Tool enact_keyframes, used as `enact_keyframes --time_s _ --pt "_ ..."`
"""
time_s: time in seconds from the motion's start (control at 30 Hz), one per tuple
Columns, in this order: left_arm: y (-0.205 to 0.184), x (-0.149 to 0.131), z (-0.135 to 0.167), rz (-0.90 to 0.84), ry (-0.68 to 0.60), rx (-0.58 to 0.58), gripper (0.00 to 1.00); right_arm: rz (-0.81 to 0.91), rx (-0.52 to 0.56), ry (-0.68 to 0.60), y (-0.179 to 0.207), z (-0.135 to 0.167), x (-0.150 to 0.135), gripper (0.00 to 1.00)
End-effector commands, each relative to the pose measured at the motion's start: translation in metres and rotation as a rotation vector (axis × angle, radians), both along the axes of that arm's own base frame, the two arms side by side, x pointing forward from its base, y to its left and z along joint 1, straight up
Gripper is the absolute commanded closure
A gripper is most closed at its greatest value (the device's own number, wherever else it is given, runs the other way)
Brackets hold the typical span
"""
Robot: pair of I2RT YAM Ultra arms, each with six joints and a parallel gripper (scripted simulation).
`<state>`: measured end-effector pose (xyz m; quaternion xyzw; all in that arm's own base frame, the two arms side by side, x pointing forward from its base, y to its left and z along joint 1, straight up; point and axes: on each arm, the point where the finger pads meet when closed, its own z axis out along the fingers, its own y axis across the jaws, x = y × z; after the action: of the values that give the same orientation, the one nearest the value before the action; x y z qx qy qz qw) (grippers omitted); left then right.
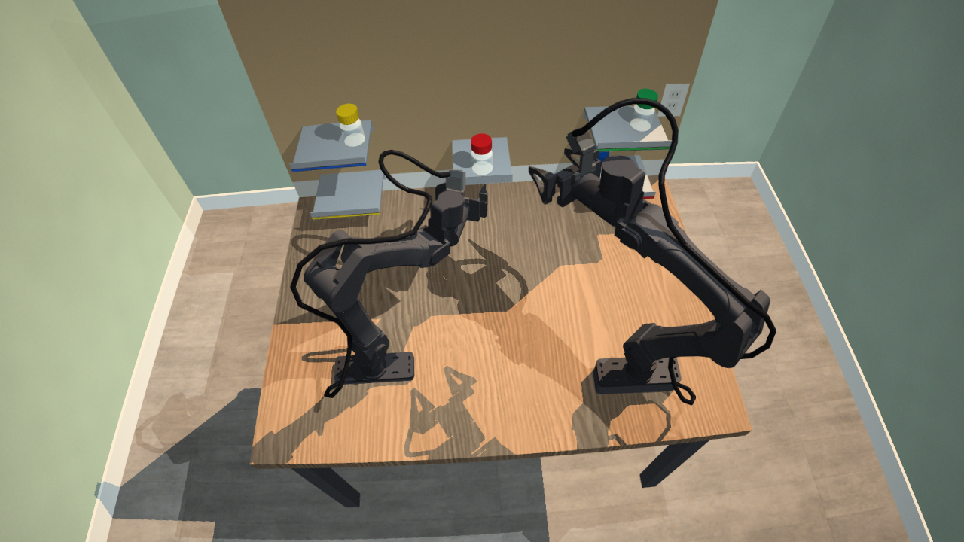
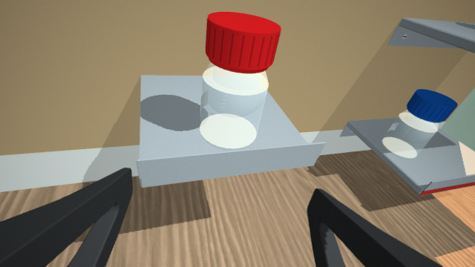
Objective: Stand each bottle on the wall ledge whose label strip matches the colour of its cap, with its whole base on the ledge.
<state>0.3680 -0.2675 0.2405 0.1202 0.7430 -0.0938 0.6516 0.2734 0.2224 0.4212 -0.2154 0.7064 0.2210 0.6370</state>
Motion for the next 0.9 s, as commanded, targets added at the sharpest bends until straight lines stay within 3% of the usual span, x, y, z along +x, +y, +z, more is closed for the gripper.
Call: enact_keyframes --time_s 0.0,0.2,0.27,0.53,0.7,0.87 --pt "0.035 0.000 0.021 0.015 0.004 0.019 0.13 -0.097 0.051 -0.083 0.015 0.007 0.034 0.00" --pt "0.117 0.007 0.081 0.082 -0.037 -0.009 0.13 -0.229 0.090 -0.126 0.049 -0.024 0.083 0.00" --pt "0.117 0.007 0.081 0.082 -0.037 -0.009 0.13 -0.229 0.090 -0.126 0.049 -0.024 0.083 0.00" --pt "0.219 0.008 0.147 0.207 -0.109 -0.033 0.13 -0.333 0.087 -0.126 0.082 -0.087 0.115 0.00" --pt "0.252 0.014 0.160 0.262 -0.115 -0.034 0.13 -0.325 0.058 -0.108 0.091 -0.104 0.118 0.00" --pt "0.263 0.014 0.167 0.285 -0.125 -0.033 0.13 -0.327 0.065 -0.112 0.089 -0.100 0.118 0.00"
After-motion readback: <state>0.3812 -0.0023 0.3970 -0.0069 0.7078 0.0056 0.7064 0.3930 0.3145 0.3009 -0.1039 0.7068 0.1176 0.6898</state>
